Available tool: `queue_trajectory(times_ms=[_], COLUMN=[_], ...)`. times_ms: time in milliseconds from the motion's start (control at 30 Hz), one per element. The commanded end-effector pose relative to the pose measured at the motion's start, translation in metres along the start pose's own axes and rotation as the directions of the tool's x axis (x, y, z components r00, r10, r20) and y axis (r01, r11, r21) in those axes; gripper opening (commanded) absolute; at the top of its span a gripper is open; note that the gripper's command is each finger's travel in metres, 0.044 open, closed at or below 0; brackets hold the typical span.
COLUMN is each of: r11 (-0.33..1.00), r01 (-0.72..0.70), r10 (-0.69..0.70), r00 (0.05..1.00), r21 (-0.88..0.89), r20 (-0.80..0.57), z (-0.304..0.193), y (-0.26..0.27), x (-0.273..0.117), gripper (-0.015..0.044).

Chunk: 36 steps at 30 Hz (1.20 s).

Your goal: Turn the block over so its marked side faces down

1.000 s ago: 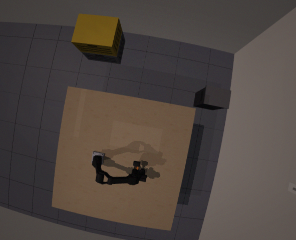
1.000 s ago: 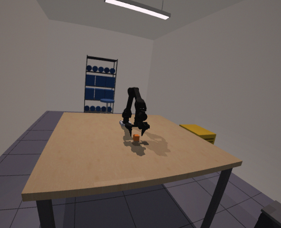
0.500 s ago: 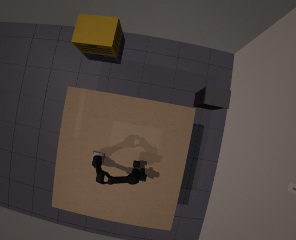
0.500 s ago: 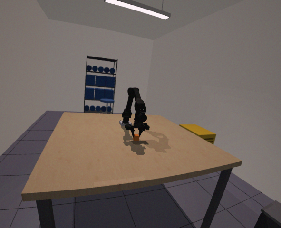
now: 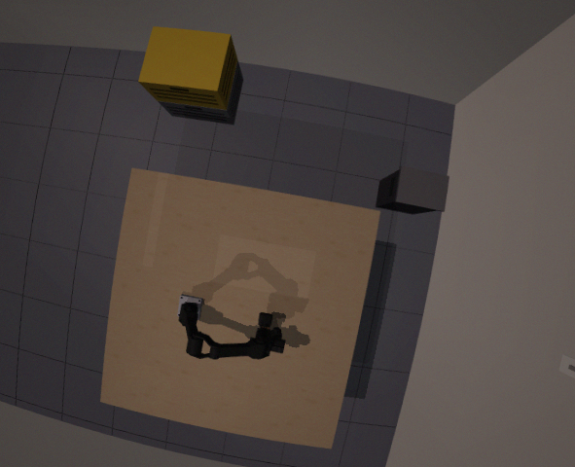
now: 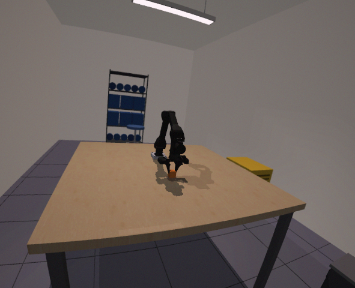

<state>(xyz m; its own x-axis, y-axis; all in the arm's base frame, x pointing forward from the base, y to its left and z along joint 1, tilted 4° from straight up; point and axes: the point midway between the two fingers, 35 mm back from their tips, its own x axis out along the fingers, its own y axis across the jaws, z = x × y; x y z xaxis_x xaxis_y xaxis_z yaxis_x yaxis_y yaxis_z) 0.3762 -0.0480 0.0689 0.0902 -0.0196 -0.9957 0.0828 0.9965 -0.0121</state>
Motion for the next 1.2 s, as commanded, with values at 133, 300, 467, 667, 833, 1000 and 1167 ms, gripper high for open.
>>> queue_trajectory(times_ms=[133,300,467,667,833,1000,1167], r11=[1.000,1.000,1.000,1.000,1.000,1.000,1.000], r01=[0.003,0.003,0.003,0.002,0.001,0.001,0.001], r10=[-0.003,-0.003,-0.003,-0.002,-0.002,-0.002,-0.002], r00=[1.000,1.000,1.000,0.994,0.983,0.966,0.944], r21=[0.000,0.000,0.000,0.001,0.001,0.002,0.001], r20=[0.002,0.002,0.024,0.113,0.186,0.258,0.329], z=[0.001,0.000,0.001,0.003,0.003,0.003,0.002], y=[-0.001,-0.001,-0.001,-0.001,-0.001,-0.001,-0.001], x=[-0.015,-0.030,-0.029,-0.026,-0.023,-0.022,-0.021], gripper=[0.0000,0.0000,0.0000,0.0000,0.0000,0.0000,0.0000])
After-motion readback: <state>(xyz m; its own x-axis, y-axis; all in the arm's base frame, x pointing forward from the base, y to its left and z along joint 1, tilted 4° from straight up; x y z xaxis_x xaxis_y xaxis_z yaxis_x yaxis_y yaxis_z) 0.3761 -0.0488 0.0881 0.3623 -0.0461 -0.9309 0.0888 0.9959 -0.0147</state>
